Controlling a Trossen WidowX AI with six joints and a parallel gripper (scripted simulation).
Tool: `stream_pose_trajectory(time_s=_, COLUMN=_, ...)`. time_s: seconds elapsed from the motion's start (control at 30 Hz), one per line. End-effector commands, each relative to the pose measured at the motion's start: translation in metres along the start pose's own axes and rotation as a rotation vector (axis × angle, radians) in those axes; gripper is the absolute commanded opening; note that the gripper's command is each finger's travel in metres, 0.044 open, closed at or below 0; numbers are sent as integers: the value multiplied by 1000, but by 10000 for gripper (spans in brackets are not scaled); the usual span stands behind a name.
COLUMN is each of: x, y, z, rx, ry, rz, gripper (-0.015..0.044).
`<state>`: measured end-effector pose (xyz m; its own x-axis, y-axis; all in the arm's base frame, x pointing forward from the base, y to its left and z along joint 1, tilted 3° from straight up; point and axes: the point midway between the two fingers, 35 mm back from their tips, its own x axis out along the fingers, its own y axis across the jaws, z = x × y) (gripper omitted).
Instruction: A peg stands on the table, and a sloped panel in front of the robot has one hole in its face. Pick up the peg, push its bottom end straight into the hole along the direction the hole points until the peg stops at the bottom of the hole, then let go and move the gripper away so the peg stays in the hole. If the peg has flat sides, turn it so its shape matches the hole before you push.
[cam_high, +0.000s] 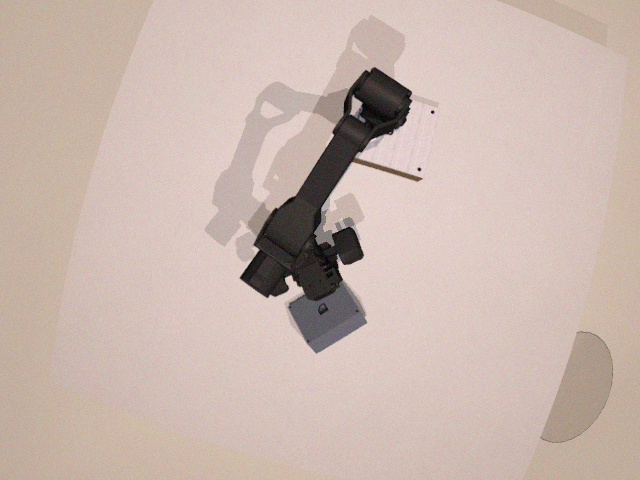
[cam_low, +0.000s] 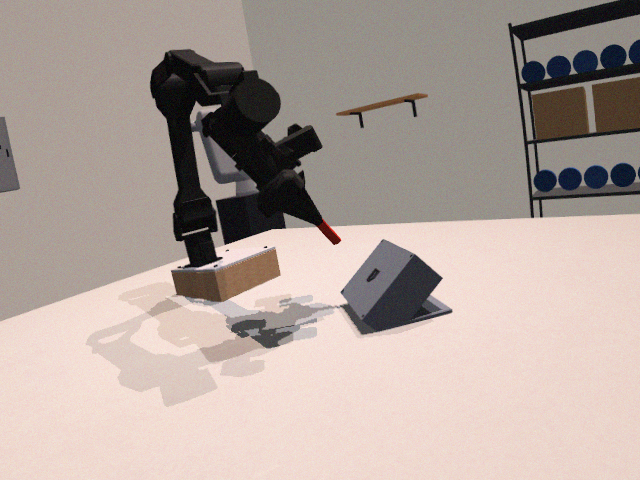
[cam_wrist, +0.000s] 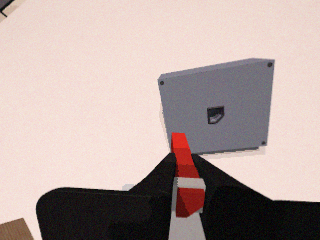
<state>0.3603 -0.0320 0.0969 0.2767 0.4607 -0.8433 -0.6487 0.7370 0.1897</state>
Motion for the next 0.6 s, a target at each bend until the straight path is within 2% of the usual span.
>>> stream_pose_trajectory(time_s=0.0, x=-4, y=-5, z=1, rx=-26, ry=-23, rz=-5, gripper=0)
stream_pose_trajectory(time_s=0.57, x=-18, y=-28, z=-6, rx=-135, ry=-95, rz=-38, gripper=0)
